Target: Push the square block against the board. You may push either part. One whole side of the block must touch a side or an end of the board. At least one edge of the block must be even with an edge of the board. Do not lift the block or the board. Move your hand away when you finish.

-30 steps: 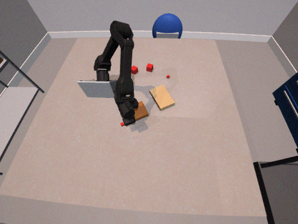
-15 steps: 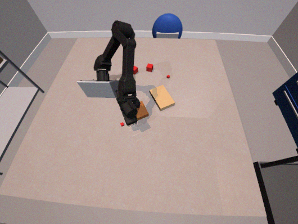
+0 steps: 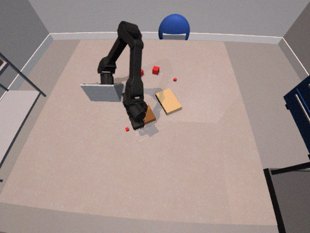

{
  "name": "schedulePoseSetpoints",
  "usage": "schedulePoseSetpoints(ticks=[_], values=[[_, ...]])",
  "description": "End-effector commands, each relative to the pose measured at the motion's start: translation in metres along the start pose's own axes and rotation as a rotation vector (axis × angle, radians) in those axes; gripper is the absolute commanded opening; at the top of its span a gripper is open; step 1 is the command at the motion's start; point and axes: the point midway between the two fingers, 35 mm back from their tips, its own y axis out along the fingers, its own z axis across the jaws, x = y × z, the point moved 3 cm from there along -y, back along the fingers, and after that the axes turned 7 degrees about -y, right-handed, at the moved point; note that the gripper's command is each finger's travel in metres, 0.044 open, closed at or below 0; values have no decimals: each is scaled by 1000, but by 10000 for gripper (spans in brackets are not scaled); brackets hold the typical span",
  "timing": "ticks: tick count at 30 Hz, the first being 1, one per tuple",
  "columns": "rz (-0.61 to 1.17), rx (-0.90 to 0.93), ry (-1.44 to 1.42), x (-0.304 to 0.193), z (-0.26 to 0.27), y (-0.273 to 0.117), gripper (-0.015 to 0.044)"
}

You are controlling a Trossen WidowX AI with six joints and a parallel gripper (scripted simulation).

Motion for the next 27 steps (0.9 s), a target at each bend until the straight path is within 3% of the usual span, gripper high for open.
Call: schedulePoseSetpoints(ticks=[1,27], values=[[-6,-6,-3,5,-2,-2,0],[-7,-7,-4,24,-5,-2,0]])
